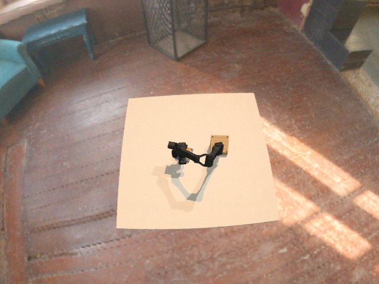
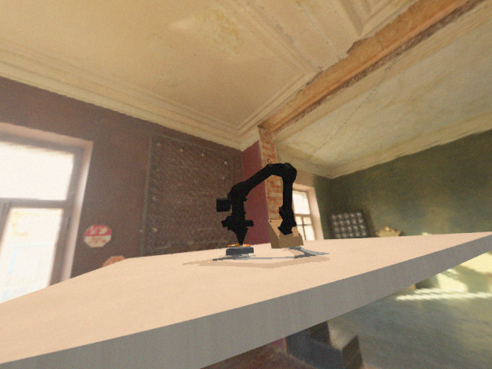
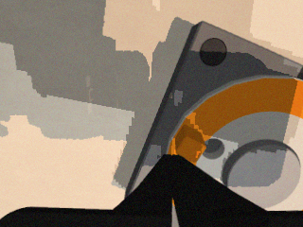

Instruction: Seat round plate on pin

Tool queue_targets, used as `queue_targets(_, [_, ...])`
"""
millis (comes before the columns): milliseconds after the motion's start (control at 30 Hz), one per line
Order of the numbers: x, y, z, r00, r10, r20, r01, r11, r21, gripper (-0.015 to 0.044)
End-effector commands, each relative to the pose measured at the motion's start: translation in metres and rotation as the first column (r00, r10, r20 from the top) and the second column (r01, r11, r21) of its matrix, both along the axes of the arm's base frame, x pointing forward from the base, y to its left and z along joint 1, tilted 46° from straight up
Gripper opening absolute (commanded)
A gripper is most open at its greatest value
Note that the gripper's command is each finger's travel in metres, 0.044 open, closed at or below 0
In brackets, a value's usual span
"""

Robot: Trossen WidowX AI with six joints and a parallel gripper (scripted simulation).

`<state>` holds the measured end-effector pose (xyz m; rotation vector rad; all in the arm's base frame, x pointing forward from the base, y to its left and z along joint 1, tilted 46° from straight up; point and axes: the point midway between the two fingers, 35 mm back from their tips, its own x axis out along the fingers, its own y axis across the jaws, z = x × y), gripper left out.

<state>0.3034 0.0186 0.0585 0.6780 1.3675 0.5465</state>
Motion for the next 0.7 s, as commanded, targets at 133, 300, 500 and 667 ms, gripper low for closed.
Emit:
queue_targets(133, [0.012, -0.005, 0.0, 1.0, -0.003, 0.007, 0.003, 1.0, -0.001, 0.0])
queue_targets(300, [0.018, -0.008, -0.002, 1.0, -0.003, 0.007, 0.003, 1.0, -0.002, 0.0])
queue_targets(500, [0.024, -0.013, -0.005, 1.0, -0.003, 0.007, 0.003, 1.0, -0.002, 0.0])
queue_targets(667, [0.029, -0.017, -0.007, 1.0, -0.003, 0.008, 0.003, 1.0, -0.002, 0.0])
